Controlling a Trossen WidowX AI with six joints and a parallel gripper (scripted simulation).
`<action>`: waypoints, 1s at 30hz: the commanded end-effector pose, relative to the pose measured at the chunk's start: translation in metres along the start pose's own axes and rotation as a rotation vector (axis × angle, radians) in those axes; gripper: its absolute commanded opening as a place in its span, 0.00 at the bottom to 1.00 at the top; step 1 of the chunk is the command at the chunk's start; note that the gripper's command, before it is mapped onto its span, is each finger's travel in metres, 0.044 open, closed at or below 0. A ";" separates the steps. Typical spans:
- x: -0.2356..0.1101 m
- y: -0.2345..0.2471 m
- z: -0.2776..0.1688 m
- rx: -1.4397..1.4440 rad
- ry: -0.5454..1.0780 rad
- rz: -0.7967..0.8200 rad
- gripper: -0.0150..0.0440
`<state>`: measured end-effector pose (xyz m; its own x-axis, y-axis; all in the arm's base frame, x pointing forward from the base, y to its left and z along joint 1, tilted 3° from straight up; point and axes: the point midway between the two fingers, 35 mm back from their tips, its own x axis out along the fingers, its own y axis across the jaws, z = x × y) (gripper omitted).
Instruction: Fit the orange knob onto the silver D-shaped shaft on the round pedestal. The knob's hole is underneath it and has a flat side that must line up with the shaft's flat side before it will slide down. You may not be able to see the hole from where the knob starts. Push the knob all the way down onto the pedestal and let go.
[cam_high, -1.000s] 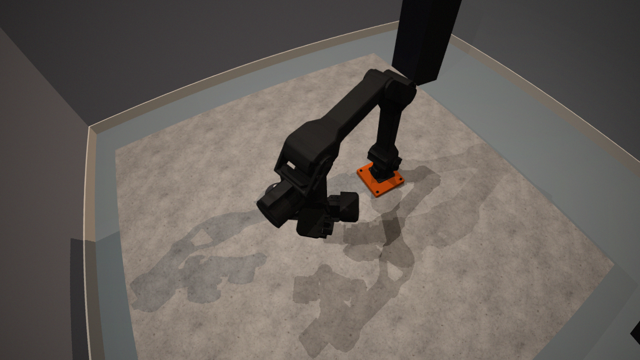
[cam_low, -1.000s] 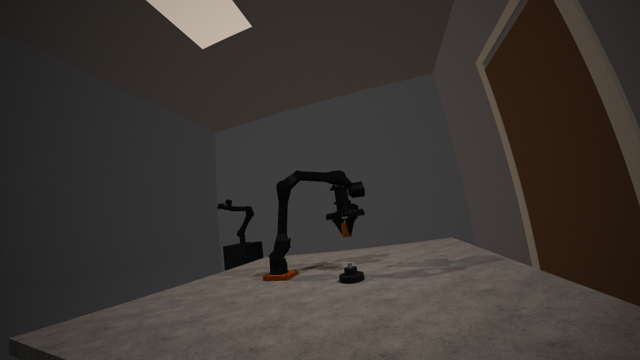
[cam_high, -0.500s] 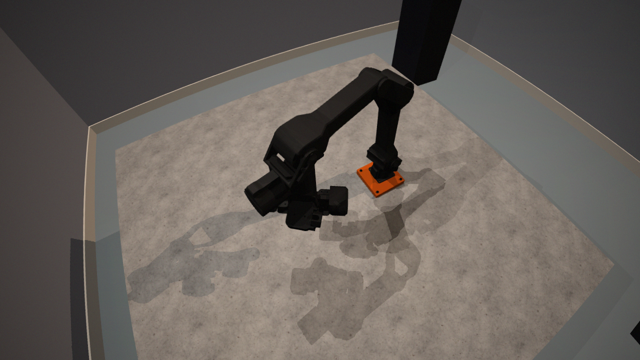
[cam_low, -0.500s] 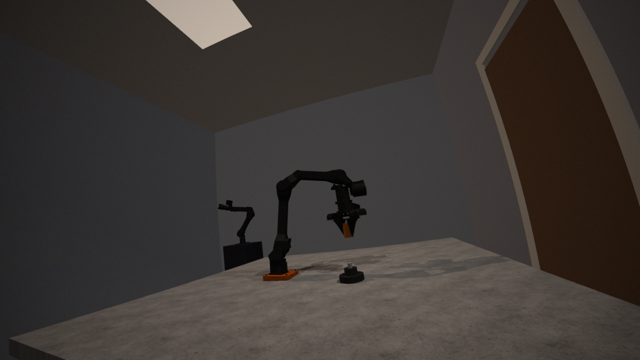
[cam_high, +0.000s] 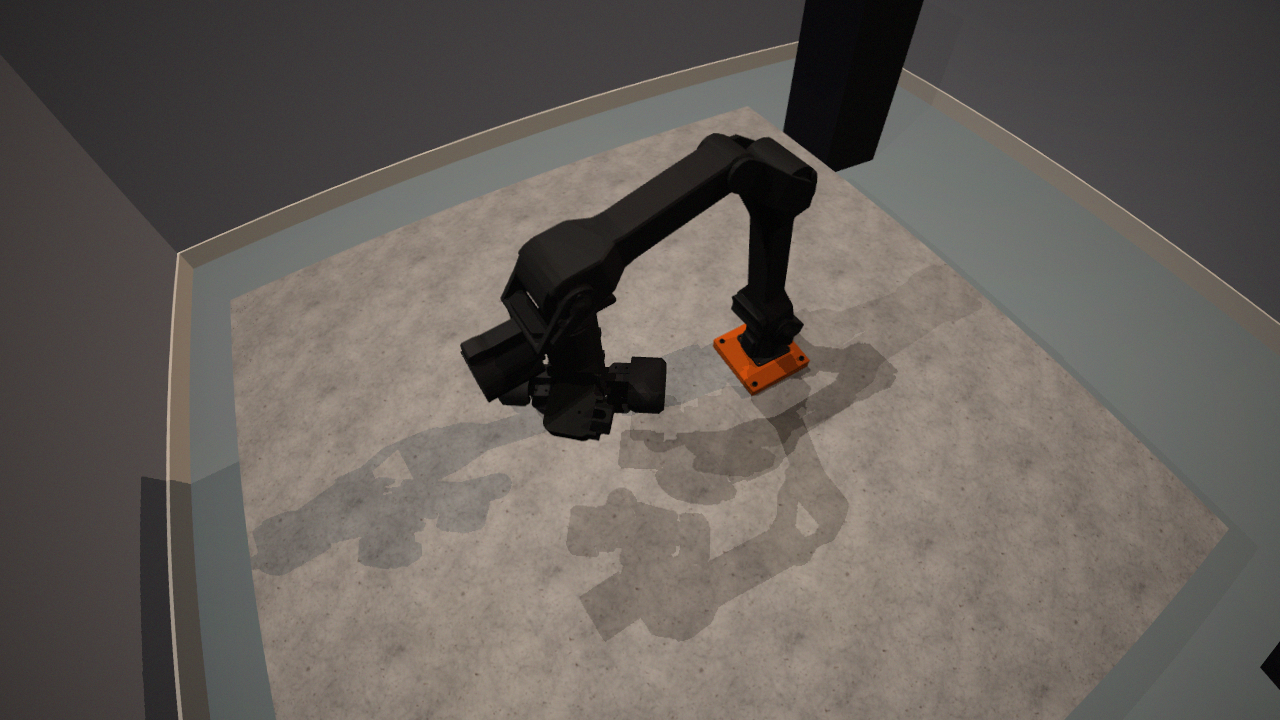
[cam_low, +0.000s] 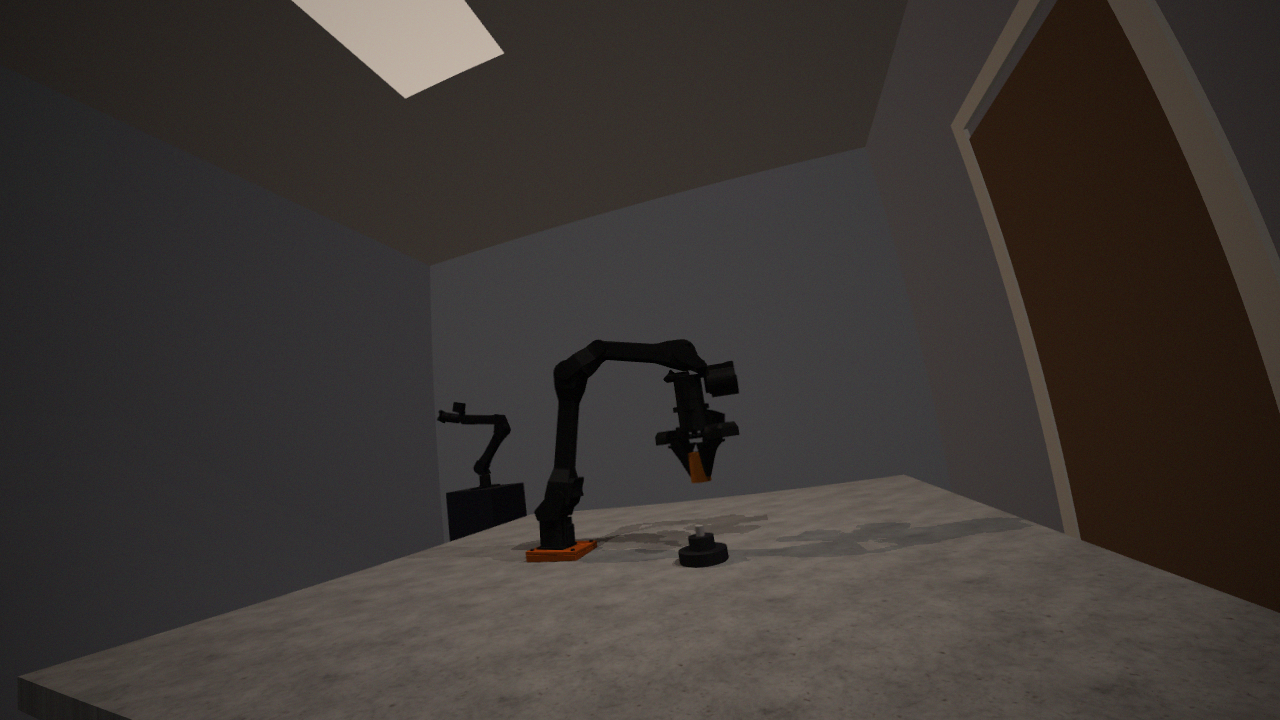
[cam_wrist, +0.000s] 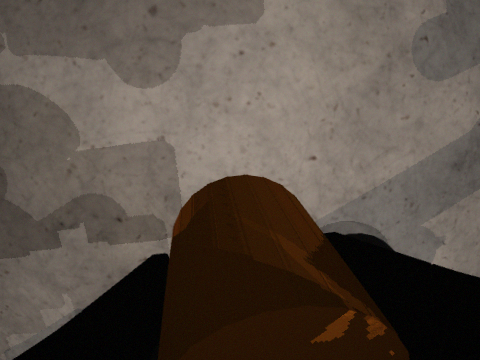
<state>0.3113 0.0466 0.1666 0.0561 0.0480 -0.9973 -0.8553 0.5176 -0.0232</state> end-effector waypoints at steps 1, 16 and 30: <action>0.005 -0.010 -0.009 0.002 0.000 0.005 0.25; 0.016 -0.041 -0.042 -0.004 0.003 0.000 0.25; 0.027 -0.066 -0.078 -0.007 0.006 -0.005 0.25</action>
<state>0.3280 -0.0419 0.1404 0.0588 0.0385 -0.9975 -0.8584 0.5121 -0.0309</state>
